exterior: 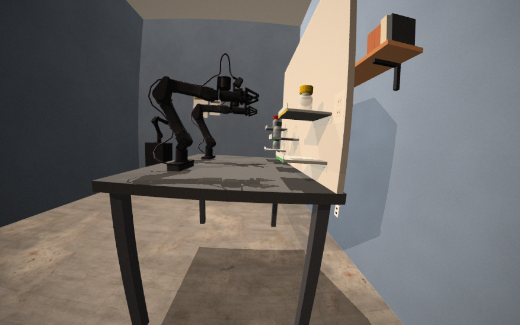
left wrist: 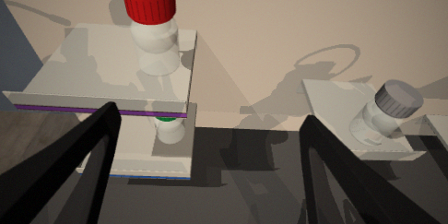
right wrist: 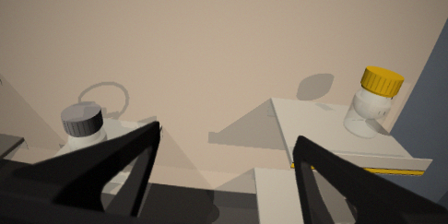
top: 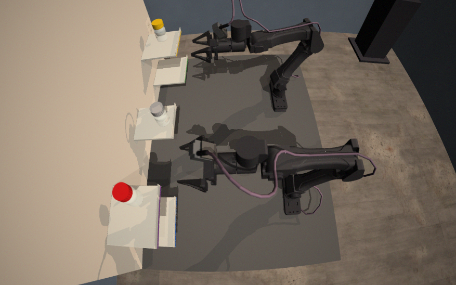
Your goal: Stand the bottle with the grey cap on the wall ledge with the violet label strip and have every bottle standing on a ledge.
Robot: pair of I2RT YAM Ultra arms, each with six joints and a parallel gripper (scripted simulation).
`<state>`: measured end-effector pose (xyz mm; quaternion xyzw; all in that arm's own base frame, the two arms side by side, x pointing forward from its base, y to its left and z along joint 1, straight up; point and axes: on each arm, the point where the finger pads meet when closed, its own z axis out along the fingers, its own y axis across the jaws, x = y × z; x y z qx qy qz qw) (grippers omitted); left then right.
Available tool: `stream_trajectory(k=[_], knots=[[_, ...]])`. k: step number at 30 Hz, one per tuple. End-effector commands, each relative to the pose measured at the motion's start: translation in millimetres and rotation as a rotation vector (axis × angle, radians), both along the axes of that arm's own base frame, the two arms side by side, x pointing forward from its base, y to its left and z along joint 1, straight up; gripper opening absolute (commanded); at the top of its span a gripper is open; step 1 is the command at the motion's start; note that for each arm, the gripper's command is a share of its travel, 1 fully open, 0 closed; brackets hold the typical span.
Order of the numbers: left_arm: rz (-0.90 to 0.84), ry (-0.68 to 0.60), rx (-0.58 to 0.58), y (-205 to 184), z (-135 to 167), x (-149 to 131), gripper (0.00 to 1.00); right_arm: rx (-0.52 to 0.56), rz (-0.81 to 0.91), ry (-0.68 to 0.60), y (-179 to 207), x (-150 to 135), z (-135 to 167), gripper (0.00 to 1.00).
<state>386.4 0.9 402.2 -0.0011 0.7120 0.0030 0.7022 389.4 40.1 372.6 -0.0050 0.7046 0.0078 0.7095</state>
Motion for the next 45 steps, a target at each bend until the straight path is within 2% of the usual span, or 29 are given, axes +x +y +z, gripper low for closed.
stream_trajectory(k=[1, 11, 15, 19, 21, 24, 29, 36, 38, 45], knots=[[-0.006, -0.032, -0.003, 0, 12, -6, 1.00, -0.011, 0.046, 0.023, -8, -7, 20, 0.88], [-0.006, -0.032, -0.003, 0, 12, -6, 1.00, -0.008, -0.022, -0.029, -41, -13, 49, 0.88], [0.005, -0.046, -0.001, 2, 13, -6, 1.00, -0.030, 0.010, 0.008, -35, -13, 40, 0.88], [0.026, -0.085, 0.010, -7, 15, -3, 1.00, -0.131, 0.171, 0.164, -15, -7, 5, 0.88], [0.026, -0.085, 0.010, -7, 15, -3, 1.00, -0.131, 0.171, 0.164, -15, -7, 5, 0.88], [0.019, -0.103, 0.014, -25, 8, 4, 1.00, -0.194, 0.315, 0.261, -1, -12, -13, 0.88], [-0.019, -0.124, 0.018, -60, -5, 11, 1.00, -0.231, 0.481, 0.341, 9, -20, -23, 0.88], [-0.072, -0.153, 0.025, -109, -24, 21, 1.00, -0.219, 0.713, 0.393, 23, -40, -25, 0.88], [-0.072, -0.153, 0.025, -109, -24, 21, 1.00, -0.219, 0.713, 0.393, 23, -40, -25, 0.88], [-0.130, -0.205, 0.029, -167, -37, 34, 1.00, -0.127, 0.943, 0.360, 34, -65, -7, 0.88]])
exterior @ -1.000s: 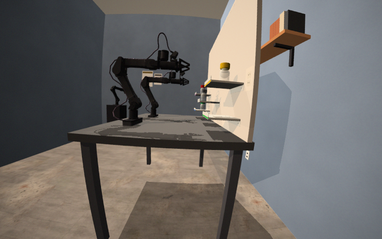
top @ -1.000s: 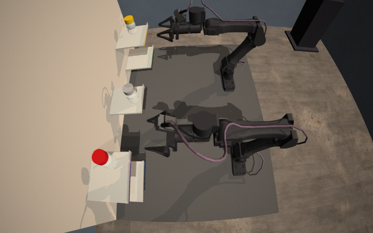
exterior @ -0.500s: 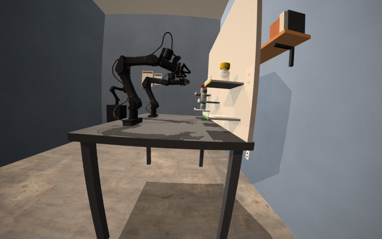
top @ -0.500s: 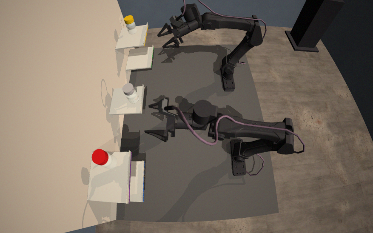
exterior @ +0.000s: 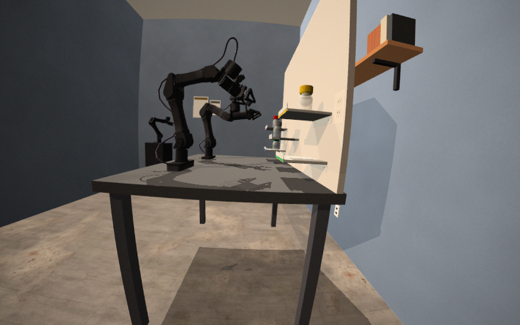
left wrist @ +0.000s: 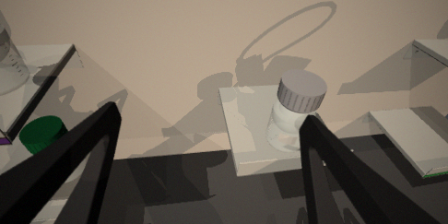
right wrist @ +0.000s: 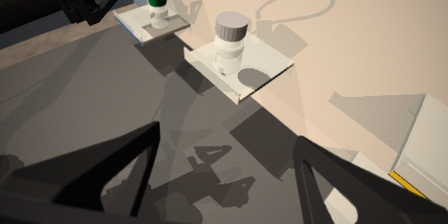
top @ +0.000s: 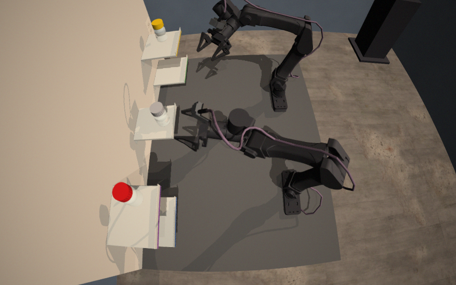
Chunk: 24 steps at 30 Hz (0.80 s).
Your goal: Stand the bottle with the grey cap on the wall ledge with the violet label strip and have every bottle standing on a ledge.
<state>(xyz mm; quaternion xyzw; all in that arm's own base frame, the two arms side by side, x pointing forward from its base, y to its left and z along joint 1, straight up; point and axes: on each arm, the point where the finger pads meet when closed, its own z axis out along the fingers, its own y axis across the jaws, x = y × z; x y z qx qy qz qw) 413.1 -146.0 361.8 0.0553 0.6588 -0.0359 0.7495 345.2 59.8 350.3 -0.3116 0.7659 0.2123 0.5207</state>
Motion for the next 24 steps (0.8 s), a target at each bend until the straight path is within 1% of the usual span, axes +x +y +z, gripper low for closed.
stream_trajectory(k=[1, 4, 8, 10, 15, 24], knots=[[-0.009, -0.069, 0.002, -33, -1, 10, 1.00, 0.079, 0.210, 0.028, 14, -24, 21, 0.88], [-0.037, -0.067, 0.014, -58, -14, 15, 1.00, 0.122, 0.240, 0.017, 12, -26, 32, 0.88], [-0.066, -0.060, 0.029, -83, -29, 21, 1.00, 0.140, 0.244, 0.005, 8, -24, 39, 0.88], [-0.066, -0.060, 0.029, -83, -29, 21, 1.00, 0.140, 0.244, 0.005, 8, -24, 39, 0.88], [-0.083, -0.035, 0.048, -96, -42, 24, 1.00, 0.125, 0.229, 0.000, 5, -20, 38, 0.88], [-0.084, -0.032, 0.042, -96, -43, 25, 1.00, 0.125, 0.229, 0.000, 5, -20, 38, 0.88]])
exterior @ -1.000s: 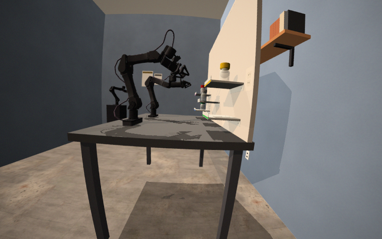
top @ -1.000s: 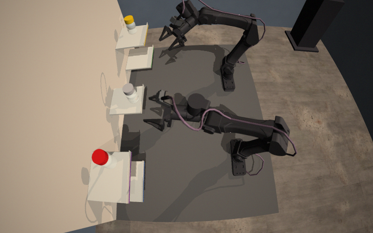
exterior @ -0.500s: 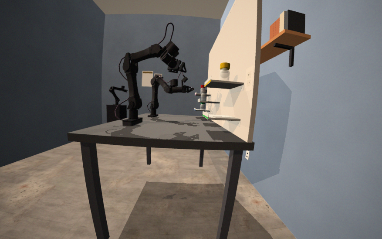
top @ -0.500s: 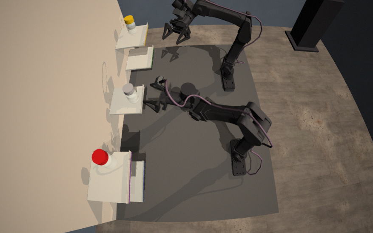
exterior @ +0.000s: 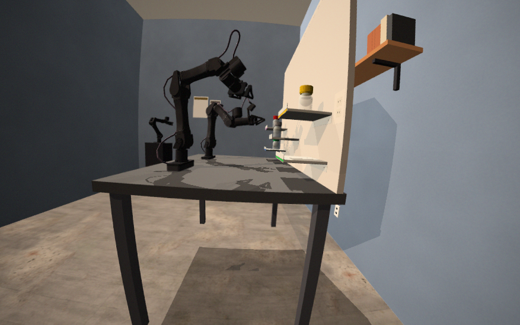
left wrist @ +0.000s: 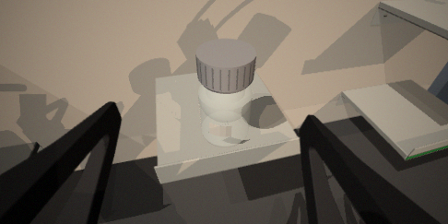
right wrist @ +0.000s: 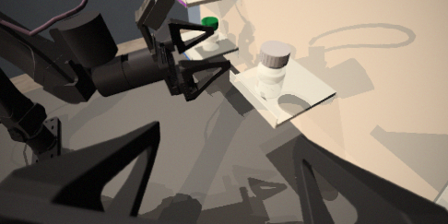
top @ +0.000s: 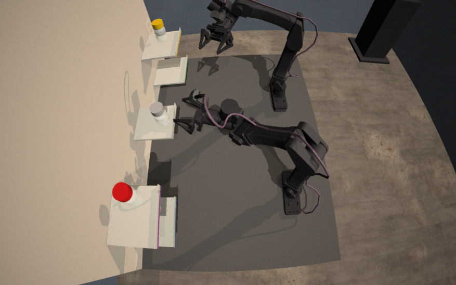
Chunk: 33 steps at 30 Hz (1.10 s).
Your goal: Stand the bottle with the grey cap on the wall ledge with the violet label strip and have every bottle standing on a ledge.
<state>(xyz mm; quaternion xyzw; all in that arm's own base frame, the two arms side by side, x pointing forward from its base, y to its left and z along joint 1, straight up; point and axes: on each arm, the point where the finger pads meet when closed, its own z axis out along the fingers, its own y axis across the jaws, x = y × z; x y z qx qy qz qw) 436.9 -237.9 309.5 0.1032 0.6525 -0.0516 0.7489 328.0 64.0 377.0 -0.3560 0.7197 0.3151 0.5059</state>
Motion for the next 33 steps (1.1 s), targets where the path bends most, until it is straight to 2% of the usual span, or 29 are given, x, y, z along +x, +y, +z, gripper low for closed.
stream_trajectory(k=[1, 6, 7, 8, 12, 17, 33], knots=[[0.002, -0.022, -0.010, -4, 10, 1, 1.00, 0.005, 0.017, -0.021, 1, -3, 12, 0.88], [0.001, -0.022, -0.010, -5, 10, 1, 1.00, 0.005, 0.017, -0.021, 1, -3, 12, 0.88], [-0.001, -0.009, 0.004, -5, 6, 1, 0.94, 0.005, 0.017, -0.021, 1, -3, 12, 0.88], [-0.011, 0.009, -0.014, -7, 2, 2, 0.94, 0.005, 0.017, -0.021, 1, -3, 12, 0.88], [-0.011, 0.094, -0.042, -10, -15, 24, 0.94, 0.006, 0.022, -0.019, 3, -6, 11, 0.88], [-0.005, 0.134, -0.064, -17, -22, 45, 0.94, 0.006, 0.022, -0.019, 3, -6, 11, 0.88], [-0.001, 0.123, -0.080, -20, -20, 62, 0.94, 0.006, 0.022, -0.019, 3, -6, 11, 0.88]])
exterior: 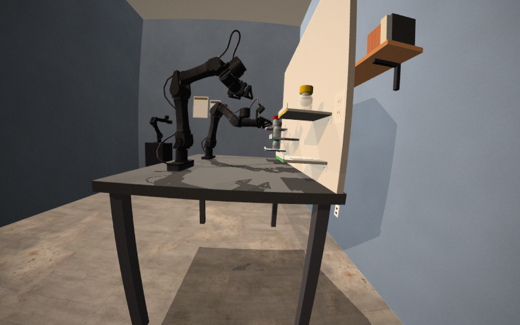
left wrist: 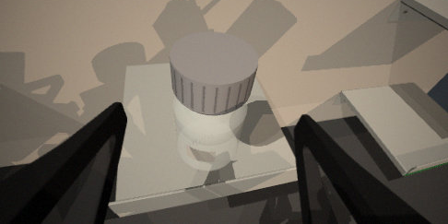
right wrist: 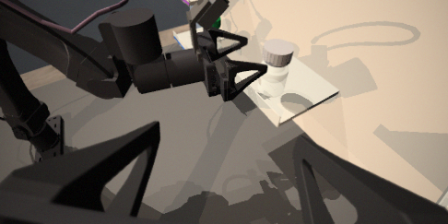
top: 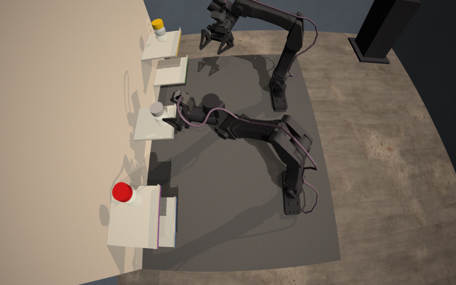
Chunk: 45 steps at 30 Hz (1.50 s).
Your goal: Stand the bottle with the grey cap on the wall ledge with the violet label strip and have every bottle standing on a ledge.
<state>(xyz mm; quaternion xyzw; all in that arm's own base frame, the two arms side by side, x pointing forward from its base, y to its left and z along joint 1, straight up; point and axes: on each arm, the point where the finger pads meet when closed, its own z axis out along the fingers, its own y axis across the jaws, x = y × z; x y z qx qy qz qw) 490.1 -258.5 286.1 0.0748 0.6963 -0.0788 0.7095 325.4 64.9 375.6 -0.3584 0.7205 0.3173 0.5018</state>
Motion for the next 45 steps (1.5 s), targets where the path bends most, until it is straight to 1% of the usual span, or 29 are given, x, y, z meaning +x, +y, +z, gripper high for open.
stream_trajectory(k=[1, 7, 33, 44, 45], knots=[[-0.001, -0.003, -0.015, 1, 3, 11, 0.94, 0.009, 0.014, -0.026, 2, -3, 12, 0.88], [-0.001, 0.007, -0.006, 0, -1, 17, 0.94, 0.009, 0.014, -0.026, 2, -3, 12, 0.88], [-0.001, 0.006, -0.006, -8, 0, 52, 0.94, 0.009, 0.014, -0.026, 2, -3, 12, 0.88], [-0.001, 0.006, -0.006, -8, 0, 53, 0.94, 0.009, 0.014, -0.026, 2, -3, 12, 0.88], [0.000, 0.006, -0.006, -8, 0, 53, 0.82, 0.009, 0.014, -0.026, 2, -3, 12, 0.88]])
